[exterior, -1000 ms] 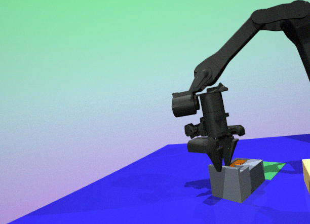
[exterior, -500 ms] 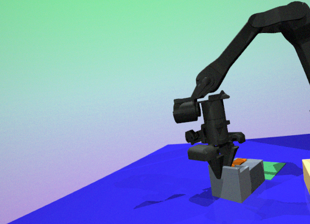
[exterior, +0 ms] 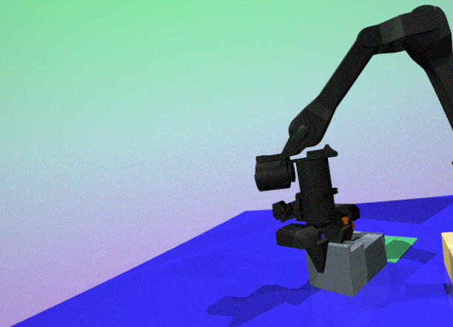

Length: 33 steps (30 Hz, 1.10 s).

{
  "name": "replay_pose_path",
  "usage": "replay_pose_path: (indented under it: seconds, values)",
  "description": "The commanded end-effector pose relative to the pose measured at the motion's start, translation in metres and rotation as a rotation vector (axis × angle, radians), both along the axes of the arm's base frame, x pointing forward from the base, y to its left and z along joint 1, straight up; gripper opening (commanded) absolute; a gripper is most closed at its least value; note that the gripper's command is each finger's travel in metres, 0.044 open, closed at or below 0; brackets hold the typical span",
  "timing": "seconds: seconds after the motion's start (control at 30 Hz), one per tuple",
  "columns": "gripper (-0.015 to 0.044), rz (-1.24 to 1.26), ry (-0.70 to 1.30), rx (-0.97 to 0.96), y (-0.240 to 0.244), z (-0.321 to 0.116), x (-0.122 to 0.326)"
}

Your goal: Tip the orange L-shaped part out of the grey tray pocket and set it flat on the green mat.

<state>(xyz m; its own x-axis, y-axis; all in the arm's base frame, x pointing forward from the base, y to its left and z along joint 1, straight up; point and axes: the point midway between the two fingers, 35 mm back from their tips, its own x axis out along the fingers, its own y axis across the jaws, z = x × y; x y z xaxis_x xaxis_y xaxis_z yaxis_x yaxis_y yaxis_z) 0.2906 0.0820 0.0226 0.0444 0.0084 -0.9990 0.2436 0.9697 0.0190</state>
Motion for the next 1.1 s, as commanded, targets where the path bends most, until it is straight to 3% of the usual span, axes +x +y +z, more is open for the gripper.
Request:
replay_pose_path:
  seconds: [0.0, 0.93, 1.07]
  values:
    - [0.0180, 0.005, 0.008, -0.002, -0.001, -0.004, -0.002]
    - [0.0180, 0.005, 0.008, -0.001, 0.011, 0.010, 0.000]
    - [0.0180, 0.005, 0.007, -0.001, 0.009, 0.036, 0.002]
